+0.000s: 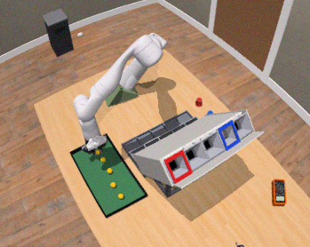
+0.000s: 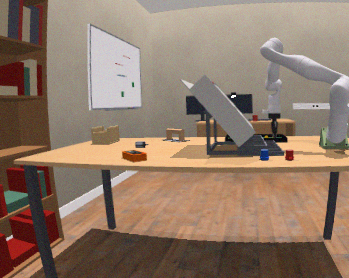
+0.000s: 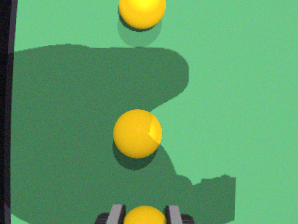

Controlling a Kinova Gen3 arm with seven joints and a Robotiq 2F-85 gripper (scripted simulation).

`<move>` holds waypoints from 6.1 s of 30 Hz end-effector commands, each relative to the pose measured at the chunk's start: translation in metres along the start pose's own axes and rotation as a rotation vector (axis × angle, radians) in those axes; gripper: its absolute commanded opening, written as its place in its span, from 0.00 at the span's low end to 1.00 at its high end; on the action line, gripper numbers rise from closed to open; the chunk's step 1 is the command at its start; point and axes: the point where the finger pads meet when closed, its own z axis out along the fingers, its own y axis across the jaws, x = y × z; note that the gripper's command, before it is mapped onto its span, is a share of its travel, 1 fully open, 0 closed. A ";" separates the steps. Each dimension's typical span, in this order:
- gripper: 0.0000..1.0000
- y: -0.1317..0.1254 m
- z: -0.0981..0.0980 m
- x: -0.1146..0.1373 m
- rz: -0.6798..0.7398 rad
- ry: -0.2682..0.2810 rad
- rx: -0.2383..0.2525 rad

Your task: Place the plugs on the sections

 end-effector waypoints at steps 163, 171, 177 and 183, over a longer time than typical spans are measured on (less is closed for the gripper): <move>0.00 -0.162 -0.358 0.387 -0.004 0.045 -0.022; 0.00 -0.162 -0.358 0.387 -0.004 0.045 -0.022; 0.00 -0.163 -0.327 0.387 -0.004 0.022 -0.011; 0.00 -0.163 -0.327 0.387 -0.004 -0.002 0.001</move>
